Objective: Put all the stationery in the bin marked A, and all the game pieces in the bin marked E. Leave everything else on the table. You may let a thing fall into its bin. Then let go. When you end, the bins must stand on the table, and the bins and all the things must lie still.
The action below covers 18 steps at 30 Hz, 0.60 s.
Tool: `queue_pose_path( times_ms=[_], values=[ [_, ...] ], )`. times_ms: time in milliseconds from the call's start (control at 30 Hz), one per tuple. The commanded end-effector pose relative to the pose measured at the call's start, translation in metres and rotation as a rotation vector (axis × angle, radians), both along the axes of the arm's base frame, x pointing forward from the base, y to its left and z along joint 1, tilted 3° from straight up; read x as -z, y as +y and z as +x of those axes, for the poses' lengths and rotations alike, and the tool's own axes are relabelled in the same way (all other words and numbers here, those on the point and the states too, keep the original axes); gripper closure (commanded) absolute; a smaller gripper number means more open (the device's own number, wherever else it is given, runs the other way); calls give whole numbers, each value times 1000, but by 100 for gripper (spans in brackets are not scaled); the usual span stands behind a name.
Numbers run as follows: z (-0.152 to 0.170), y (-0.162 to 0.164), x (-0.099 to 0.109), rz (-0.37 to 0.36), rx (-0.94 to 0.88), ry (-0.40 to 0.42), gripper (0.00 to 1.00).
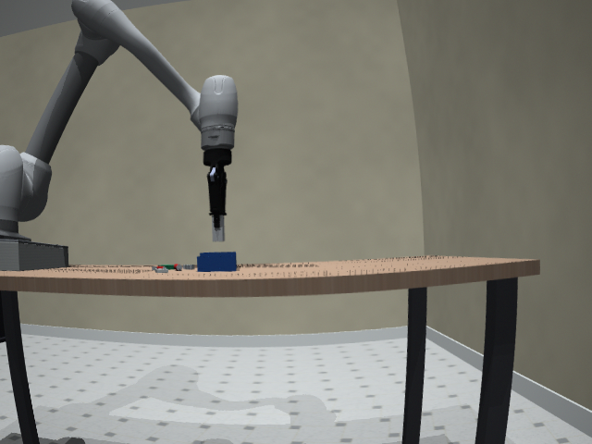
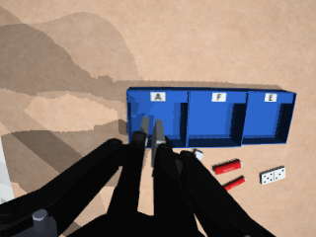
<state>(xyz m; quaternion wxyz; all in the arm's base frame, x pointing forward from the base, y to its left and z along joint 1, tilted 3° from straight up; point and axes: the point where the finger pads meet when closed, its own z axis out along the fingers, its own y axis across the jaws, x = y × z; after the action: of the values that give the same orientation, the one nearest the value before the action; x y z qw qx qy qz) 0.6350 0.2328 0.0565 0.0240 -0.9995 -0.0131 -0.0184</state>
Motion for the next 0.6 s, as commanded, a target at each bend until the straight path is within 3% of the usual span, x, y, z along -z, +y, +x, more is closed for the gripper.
queue_pose_path(
  times_ms=[0, 400, 467, 567],
  values=[
    [0, 0, -2, 0, 0, 0, 95],
    [-4, -5, -102, 0, 0, 0, 95],
    [-4, -5, -102, 0, 0, 0, 95],
    [-4, -6, -120, 0, 0, 0, 95]
  ],
)
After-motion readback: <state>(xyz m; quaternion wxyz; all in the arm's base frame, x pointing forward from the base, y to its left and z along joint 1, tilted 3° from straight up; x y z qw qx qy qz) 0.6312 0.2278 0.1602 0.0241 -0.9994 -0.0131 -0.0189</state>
